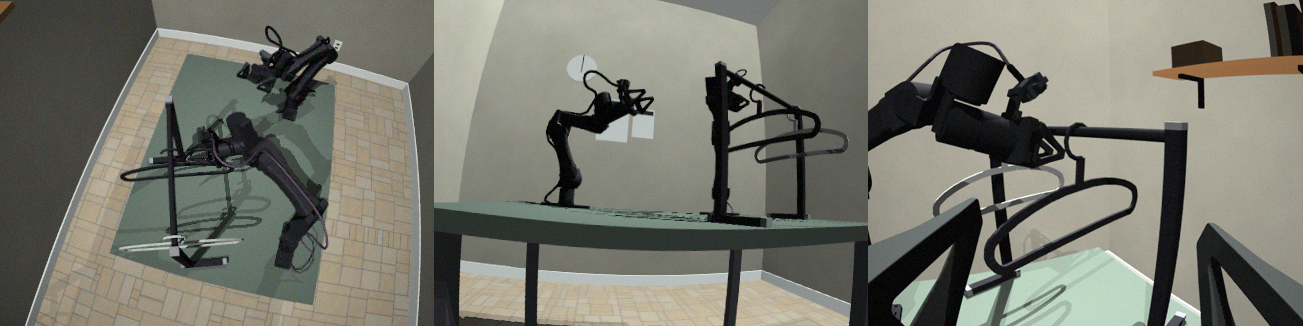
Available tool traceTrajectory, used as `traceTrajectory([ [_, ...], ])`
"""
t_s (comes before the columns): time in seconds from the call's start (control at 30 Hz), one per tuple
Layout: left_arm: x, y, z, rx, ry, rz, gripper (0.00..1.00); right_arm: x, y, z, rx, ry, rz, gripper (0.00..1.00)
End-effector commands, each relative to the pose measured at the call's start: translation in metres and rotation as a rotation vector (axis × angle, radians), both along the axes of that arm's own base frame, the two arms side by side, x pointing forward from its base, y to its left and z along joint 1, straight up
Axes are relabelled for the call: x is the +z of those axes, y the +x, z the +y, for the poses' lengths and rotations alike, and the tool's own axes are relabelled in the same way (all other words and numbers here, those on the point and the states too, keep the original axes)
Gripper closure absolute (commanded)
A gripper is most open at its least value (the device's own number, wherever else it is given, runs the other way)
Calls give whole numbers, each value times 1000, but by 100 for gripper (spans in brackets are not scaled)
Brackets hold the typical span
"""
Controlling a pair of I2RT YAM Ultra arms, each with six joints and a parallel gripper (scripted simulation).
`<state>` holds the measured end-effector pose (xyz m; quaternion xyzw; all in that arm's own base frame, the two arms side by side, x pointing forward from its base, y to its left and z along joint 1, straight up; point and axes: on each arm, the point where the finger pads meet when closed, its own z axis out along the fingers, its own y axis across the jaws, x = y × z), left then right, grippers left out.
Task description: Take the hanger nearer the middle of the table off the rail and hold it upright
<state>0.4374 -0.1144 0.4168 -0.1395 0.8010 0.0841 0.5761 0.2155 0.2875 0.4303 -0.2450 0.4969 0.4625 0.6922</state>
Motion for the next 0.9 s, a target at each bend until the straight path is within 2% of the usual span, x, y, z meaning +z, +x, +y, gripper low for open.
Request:
traceTrajectory([
  [0.0,-2,0,3,65,12,25,69,16,-7,4,23,48,-38,0],
  [0.57,1,2,0,50,3,16,69,13,-6,2,15,42,-36,0],
  [0.87,2,16,13,50,11,28,69,13,-6,2,15,42,-36,0],
])
